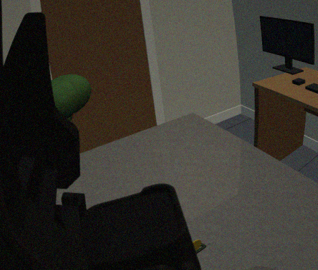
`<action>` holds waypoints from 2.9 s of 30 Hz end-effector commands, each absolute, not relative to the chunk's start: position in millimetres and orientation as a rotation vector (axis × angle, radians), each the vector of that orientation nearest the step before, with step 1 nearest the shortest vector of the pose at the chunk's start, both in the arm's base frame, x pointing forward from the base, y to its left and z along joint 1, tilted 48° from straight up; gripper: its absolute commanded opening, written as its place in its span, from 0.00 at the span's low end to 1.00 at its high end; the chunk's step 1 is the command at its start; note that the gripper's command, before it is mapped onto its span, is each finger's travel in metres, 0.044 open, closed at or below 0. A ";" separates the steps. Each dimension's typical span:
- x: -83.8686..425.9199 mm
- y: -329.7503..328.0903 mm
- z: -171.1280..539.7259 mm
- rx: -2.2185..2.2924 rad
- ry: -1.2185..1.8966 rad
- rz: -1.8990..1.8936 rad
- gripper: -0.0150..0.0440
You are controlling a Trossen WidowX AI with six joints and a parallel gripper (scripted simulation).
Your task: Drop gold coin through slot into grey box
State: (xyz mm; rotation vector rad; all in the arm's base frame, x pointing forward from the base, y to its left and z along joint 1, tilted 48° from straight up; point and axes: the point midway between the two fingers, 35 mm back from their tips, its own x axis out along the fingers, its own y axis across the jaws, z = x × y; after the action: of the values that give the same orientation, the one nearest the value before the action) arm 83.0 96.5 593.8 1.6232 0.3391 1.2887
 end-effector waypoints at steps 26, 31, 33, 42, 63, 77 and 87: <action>39.3 279.9 525.8 0.551 -0.139 0.950 0.53; 83.7 315.9 484.1 0.319 -0.104 0.803 0.53; 105.6 324.0 467.3 0.242 -0.080 0.743 0.53; 214.8 323.4 385.2 -0.059 0.092 0.449 0.53; 386.0 92.3 182.9 -0.561 0.877 -0.342 0.53; 344.6 -78.2 101.3 -0.614 1.548 -0.703 0.53; 335.8 -107.6 80.8 -0.616 1.547 -0.705 0.53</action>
State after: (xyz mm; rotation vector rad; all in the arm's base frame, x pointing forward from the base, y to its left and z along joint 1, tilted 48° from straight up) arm 337.4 -105.6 83.5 -0.6028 1.5460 -0.7094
